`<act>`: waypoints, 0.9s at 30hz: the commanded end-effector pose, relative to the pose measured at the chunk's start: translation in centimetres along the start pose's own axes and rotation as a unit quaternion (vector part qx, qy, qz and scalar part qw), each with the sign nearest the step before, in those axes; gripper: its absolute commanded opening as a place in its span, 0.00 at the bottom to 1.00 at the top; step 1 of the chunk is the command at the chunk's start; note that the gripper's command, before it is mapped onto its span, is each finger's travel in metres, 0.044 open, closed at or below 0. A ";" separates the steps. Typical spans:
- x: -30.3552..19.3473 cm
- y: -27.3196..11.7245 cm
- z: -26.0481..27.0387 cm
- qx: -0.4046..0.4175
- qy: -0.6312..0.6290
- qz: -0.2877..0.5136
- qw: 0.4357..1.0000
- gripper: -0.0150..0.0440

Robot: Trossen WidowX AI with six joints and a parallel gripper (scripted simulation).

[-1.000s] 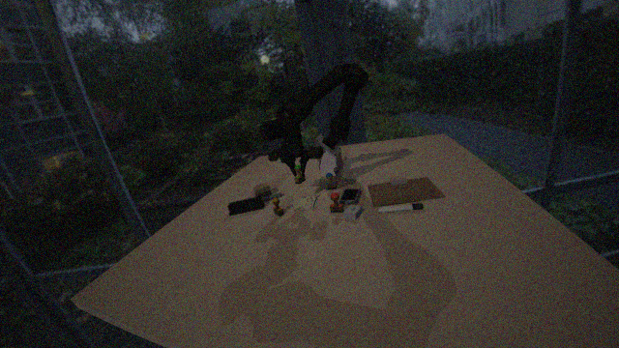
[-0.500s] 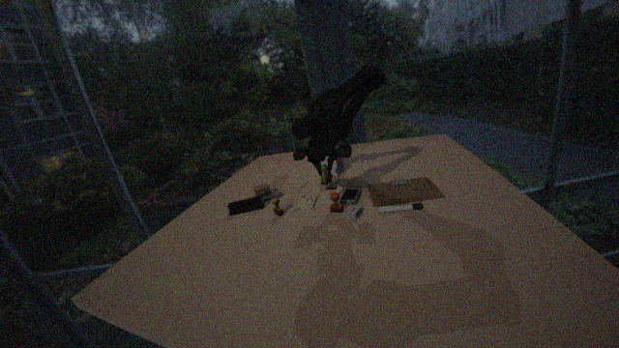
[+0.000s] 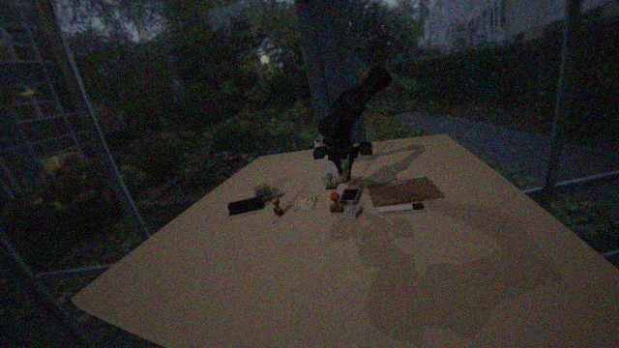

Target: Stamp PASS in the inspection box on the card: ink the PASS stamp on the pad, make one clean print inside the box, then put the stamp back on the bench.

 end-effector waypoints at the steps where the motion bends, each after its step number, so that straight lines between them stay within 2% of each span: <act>1: -0.2 0.1 0.3 0.003 0.005 0.001 1.000 0.25; 27: -0.1 1.8 0.3 0.003 0.003 0.001 1.000 0.25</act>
Point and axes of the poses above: the point midway between the two fingers, 35 mm back from their tips, its own y axis out along the fingers, its own z axis across the jaws, x = y × z, the point moved 3 cm from there along -y, back along the fingers, and after that the axes turned 2 degrees about y, right-handed, at the moved point
